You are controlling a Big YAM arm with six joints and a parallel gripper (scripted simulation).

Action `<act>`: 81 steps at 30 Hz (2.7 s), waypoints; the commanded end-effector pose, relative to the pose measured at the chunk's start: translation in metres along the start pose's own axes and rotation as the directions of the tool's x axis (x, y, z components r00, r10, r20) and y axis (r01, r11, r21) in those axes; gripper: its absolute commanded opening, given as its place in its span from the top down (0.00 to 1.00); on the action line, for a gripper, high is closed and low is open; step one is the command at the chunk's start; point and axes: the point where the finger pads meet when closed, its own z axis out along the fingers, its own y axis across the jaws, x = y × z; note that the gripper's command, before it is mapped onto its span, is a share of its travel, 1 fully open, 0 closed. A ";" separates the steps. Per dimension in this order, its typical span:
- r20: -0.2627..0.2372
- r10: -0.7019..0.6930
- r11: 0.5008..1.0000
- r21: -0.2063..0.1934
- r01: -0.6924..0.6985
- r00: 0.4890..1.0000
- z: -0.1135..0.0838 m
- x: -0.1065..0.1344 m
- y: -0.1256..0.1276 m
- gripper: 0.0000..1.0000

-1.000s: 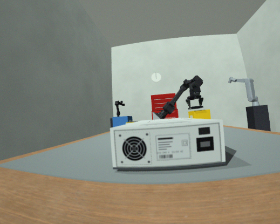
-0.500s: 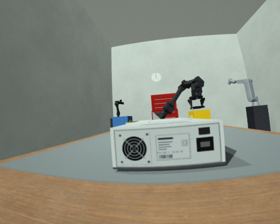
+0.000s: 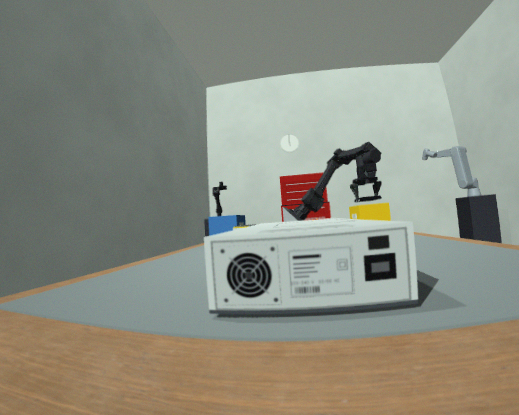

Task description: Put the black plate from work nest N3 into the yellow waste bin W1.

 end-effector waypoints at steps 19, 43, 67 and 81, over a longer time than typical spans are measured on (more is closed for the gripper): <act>-0.009 0.020 1.000 0.004 -0.020 1.000 0.016 -0.001 -0.001 1.00; -0.008 0.020 1.000 0.003 -0.020 1.000 0.045 -0.001 0.000 1.00; 0.014 0.004 1.000 -0.006 -0.004 1.000 0.035 -0.005 0.007 1.00; 0.014 0.004 1.000 -0.006 -0.004 1.000 0.035 -0.005 0.007 0.00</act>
